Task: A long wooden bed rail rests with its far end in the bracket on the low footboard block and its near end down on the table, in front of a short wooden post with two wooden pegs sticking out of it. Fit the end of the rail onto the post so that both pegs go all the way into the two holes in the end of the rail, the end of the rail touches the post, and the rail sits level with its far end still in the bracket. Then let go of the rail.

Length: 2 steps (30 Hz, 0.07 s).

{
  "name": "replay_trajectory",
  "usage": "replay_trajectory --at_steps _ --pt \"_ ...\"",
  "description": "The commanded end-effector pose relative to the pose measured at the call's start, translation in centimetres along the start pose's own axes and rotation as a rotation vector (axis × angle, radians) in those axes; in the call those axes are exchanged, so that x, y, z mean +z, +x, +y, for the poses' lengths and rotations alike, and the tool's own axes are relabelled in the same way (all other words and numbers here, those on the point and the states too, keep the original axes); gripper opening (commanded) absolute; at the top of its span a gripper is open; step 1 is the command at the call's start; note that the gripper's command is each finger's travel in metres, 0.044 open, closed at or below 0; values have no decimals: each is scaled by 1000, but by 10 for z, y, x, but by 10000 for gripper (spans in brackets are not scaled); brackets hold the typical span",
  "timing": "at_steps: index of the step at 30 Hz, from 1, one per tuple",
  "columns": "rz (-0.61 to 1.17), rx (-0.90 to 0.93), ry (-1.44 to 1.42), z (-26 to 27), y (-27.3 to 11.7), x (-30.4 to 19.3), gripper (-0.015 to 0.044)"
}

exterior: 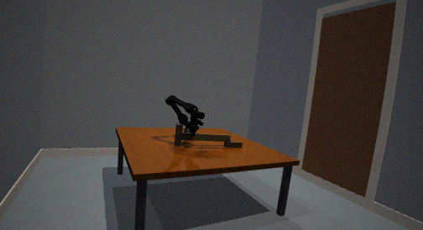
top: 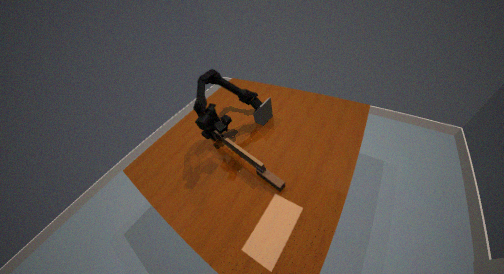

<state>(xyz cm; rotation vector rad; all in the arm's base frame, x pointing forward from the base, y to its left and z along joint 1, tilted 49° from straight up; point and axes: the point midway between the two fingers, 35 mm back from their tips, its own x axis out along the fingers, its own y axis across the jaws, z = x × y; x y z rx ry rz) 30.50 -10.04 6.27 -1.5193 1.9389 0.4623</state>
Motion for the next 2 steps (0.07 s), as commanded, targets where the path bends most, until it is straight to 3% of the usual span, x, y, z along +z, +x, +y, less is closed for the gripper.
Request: replay_trajectory --at_steps 1,2 --pt "-4 2 6 -1 0 0 440" --pt "-4 2 6 -1 0 0 440"
